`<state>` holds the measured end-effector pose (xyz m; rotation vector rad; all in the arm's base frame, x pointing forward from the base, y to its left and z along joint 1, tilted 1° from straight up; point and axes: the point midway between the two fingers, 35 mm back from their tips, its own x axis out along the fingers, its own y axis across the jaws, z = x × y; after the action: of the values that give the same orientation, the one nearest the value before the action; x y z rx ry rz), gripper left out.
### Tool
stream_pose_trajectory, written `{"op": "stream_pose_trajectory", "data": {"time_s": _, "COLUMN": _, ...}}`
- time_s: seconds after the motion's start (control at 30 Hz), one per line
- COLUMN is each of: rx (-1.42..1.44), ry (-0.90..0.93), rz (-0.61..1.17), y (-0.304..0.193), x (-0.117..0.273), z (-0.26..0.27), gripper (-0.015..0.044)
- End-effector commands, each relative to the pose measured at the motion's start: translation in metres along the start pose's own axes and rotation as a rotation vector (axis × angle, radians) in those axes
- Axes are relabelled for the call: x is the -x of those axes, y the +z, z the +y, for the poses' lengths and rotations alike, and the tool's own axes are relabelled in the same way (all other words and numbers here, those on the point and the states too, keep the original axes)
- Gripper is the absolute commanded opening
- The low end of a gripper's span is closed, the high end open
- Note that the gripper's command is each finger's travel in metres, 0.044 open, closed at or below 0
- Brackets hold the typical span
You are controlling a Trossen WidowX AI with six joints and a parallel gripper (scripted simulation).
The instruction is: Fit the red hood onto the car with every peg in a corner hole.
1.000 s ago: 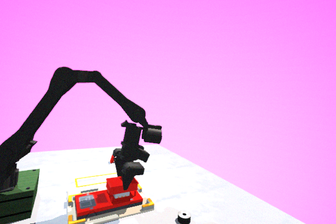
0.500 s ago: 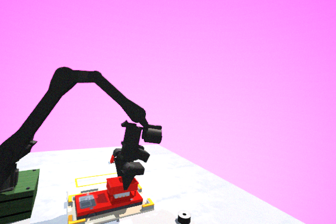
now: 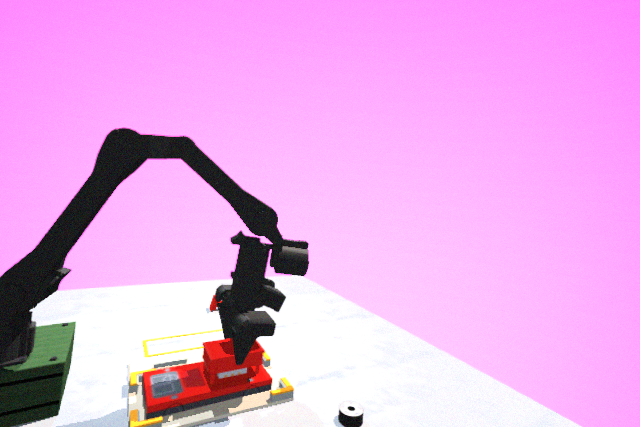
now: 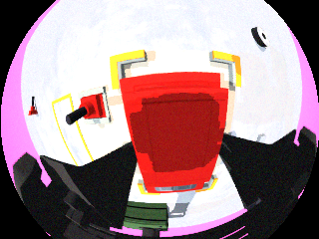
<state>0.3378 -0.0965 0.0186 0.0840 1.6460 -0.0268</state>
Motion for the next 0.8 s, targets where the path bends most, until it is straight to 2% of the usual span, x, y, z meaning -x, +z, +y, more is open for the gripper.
{"op": "stream_pose_trajectory", "data": {"time_s": 0.0, "rx": 0.006, "ry": 0.002, "rz": 0.000, "y": 0.0004, "x": -0.0027, "z": 0.0001, "gripper": 0.0000}}
{"op": "stream_pose_trajectory", "data": {"time_s": 0.77, "rx": 0.004, "ry": 0.002, "rz": 0.000, "y": 0.0004, "x": -0.0037, "z": 0.0001, "gripper": 0.0000}}
